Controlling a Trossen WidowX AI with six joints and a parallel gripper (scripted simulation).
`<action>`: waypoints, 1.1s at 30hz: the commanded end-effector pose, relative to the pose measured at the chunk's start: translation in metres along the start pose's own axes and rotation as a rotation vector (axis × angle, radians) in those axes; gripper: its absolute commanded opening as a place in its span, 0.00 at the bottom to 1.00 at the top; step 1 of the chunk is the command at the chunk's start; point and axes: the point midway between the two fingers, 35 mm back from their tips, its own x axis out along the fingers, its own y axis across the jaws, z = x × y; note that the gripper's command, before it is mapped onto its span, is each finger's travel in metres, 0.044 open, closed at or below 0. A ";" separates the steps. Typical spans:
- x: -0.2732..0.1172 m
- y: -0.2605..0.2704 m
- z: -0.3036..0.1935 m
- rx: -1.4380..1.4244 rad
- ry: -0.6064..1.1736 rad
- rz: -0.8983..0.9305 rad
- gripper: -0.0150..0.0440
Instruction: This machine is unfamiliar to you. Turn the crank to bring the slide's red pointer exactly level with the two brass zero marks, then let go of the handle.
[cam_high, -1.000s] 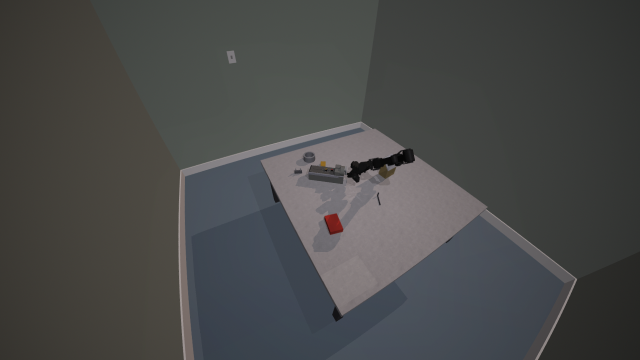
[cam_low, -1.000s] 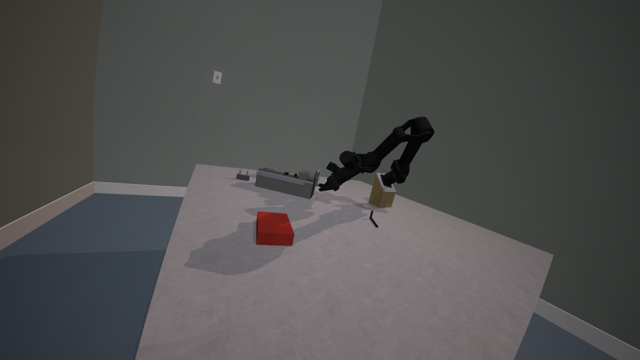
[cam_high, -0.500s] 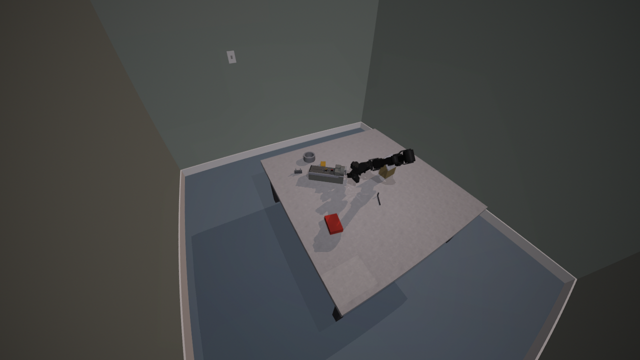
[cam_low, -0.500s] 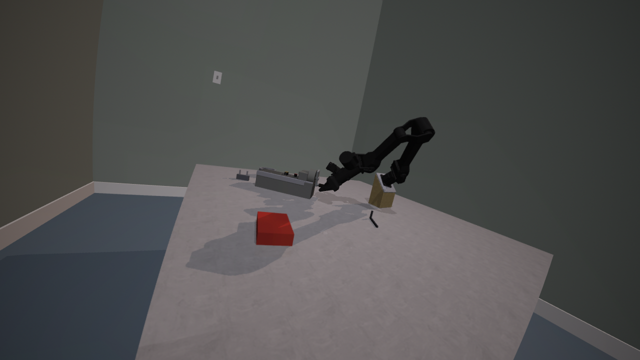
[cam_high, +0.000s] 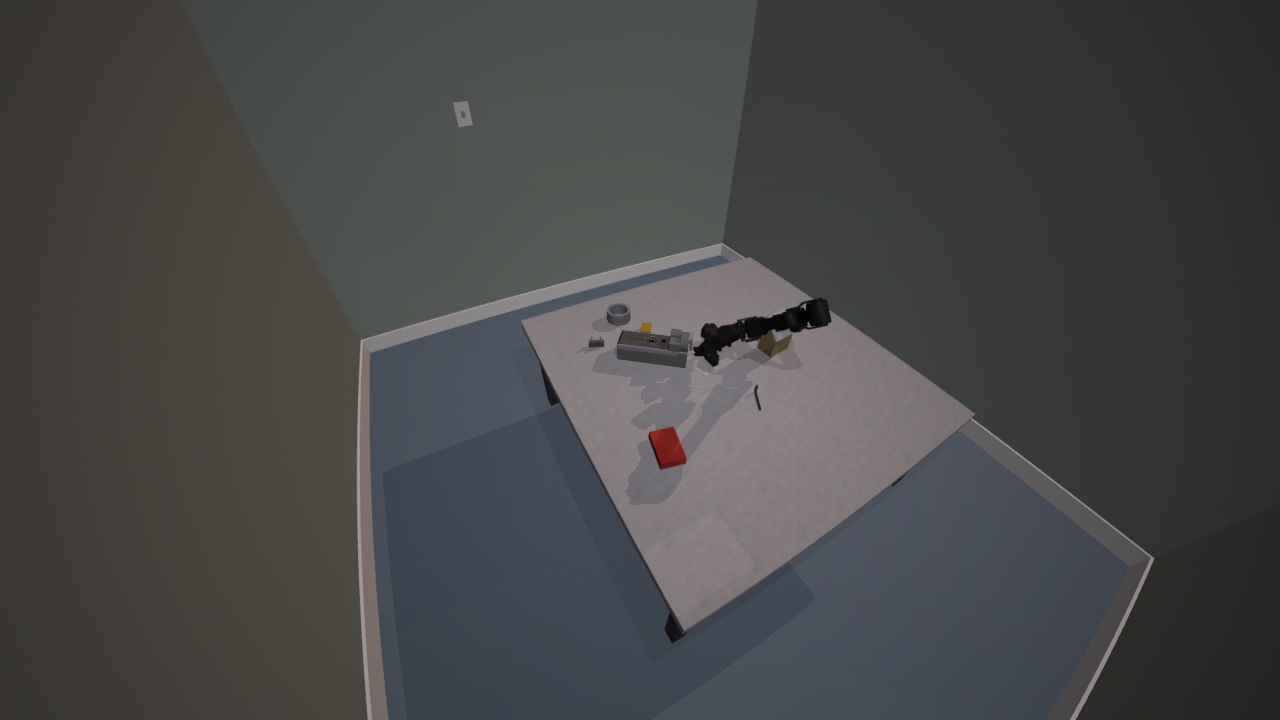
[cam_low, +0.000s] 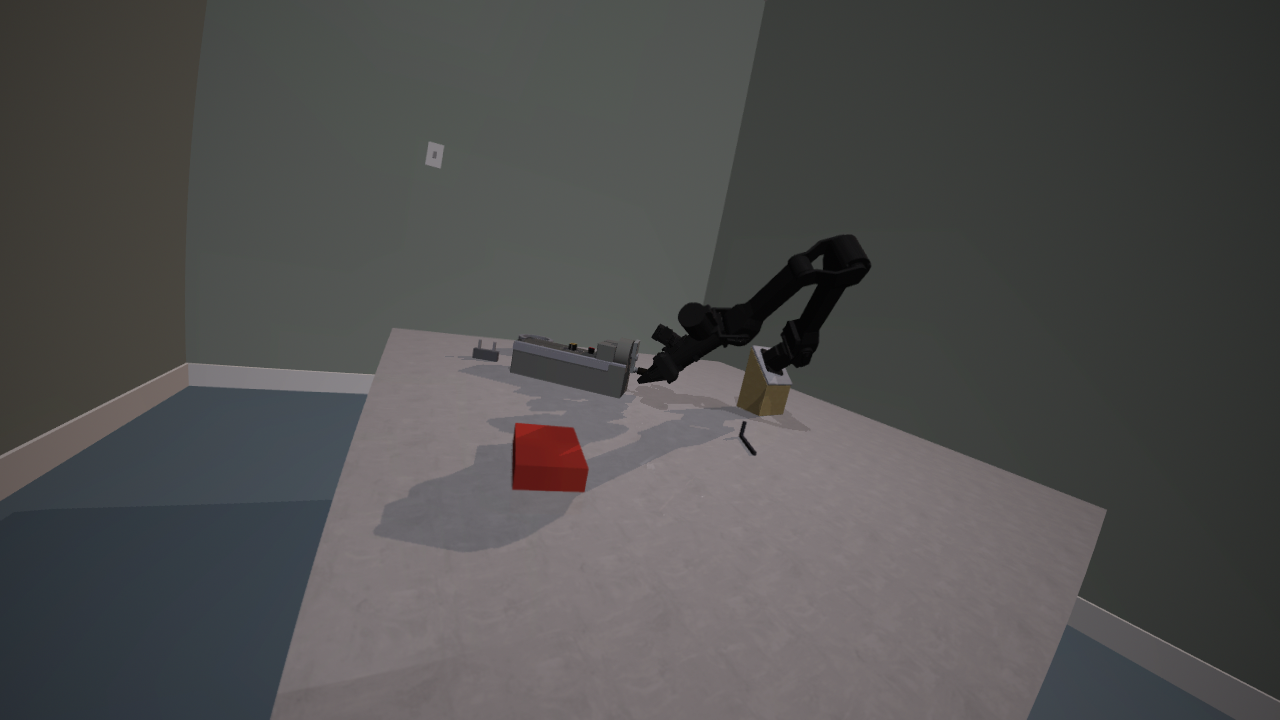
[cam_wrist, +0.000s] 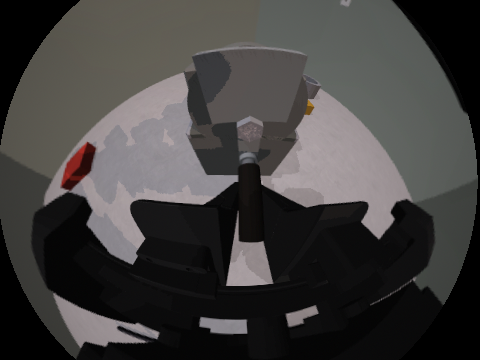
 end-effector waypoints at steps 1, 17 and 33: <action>0.001 0.009 -0.001 -0.010 0.007 0.025 0.25; 0.000 0.011 0.000 -0.010 0.007 0.025 0.25; -0.001 0.013 0.000 -0.010 0.007 0.025 0.25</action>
